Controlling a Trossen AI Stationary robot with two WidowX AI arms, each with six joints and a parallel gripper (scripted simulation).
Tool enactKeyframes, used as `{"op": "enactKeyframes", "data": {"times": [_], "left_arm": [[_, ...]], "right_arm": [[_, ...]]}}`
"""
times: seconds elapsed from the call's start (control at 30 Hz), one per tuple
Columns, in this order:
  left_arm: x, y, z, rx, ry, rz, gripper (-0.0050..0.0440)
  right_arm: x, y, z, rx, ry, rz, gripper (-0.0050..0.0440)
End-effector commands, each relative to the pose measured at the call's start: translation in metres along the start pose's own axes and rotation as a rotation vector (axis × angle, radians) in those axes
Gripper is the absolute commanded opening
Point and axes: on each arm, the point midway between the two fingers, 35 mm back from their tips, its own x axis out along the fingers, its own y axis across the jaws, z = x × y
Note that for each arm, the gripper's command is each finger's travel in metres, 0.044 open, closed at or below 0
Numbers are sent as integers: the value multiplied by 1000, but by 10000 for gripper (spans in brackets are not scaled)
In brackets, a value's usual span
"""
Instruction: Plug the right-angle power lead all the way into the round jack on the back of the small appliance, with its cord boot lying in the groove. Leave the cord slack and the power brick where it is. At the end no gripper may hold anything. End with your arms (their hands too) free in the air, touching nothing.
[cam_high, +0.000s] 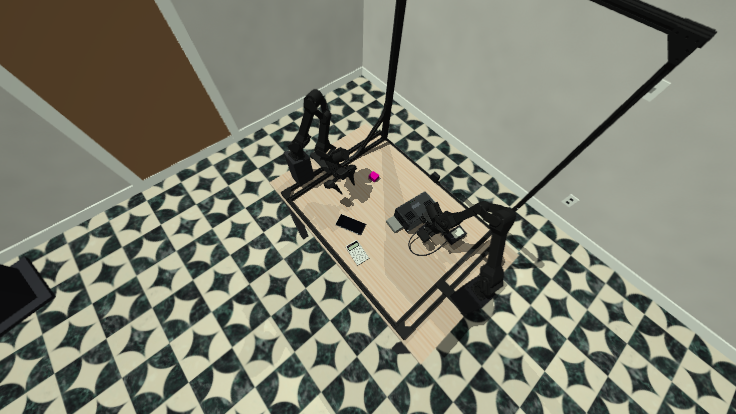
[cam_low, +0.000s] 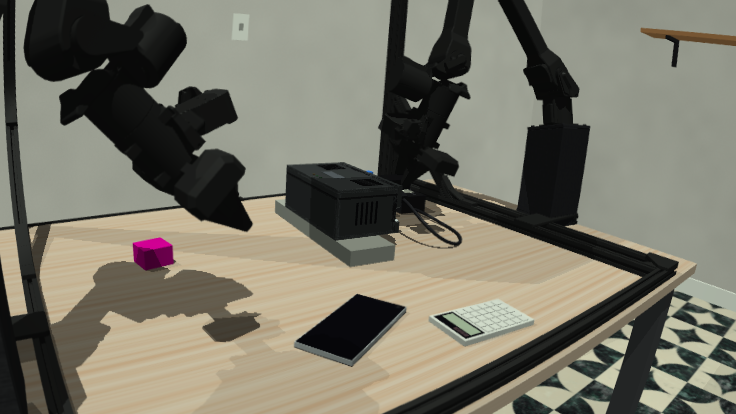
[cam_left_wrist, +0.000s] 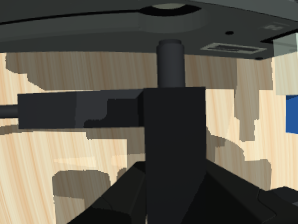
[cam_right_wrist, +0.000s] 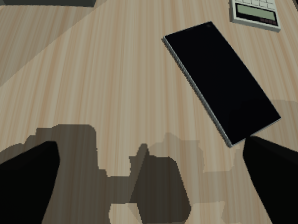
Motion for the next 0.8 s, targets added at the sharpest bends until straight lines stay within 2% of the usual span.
{"op": "enactKeyframes", "data": {"times": [0.0,0.77], "left_arm": [[0,-1,2,1,1,-6,0],[2,-1,8,1,0,-11,0]], "right_arm": [[0,0,0,-4,-2,-2,400],[0,0,0,-4,-2,-2,400]]}}
